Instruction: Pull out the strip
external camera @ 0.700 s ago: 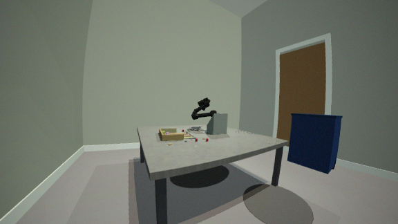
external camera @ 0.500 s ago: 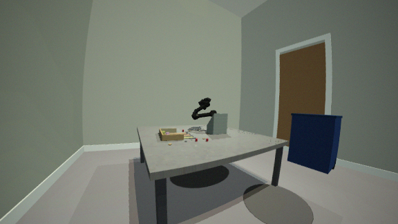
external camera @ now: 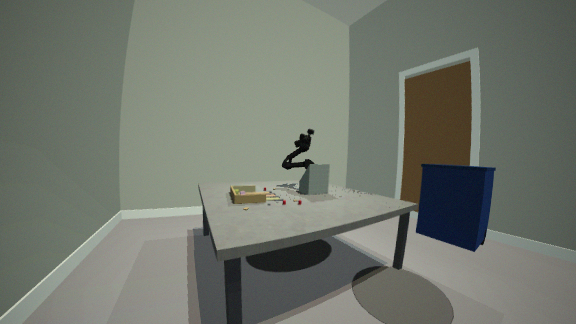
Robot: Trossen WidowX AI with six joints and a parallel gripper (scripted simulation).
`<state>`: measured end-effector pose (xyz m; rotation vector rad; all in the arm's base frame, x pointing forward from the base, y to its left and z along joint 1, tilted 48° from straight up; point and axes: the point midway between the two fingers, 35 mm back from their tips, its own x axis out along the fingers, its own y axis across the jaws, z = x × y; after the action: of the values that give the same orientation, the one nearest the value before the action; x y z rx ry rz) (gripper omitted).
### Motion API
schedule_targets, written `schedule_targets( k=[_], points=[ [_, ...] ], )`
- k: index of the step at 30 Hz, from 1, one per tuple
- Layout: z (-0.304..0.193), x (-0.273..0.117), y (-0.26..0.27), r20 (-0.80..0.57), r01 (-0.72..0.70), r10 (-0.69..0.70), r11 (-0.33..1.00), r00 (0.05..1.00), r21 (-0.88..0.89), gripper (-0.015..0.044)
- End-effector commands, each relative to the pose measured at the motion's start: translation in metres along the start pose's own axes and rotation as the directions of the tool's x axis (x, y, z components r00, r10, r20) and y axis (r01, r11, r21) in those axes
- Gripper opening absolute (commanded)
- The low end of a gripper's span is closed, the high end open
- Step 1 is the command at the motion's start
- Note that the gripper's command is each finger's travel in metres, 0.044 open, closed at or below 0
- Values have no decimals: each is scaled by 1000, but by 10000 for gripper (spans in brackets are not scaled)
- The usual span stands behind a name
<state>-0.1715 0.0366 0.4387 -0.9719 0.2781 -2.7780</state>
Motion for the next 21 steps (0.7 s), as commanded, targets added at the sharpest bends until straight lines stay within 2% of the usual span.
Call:
schedule_targets(
  k=[1, 5, 10, 16, 21],
  points=[
    [-14, -12, -53, -15, 215, -216, 976, 976, -43, 400],
    [-22, -35, -101, -18, 414, -418, 904, 908, -106, 400],
    [-29, -78, -155, -11, 634, -648, 748, 762, -198, 400],
    [-35, -152, -209, 2, 820, -868, 468, 496, -330, 400],
    [-34, -221, -236, 37, 884, -970, 202, 240, -422, 400]
  ],
)
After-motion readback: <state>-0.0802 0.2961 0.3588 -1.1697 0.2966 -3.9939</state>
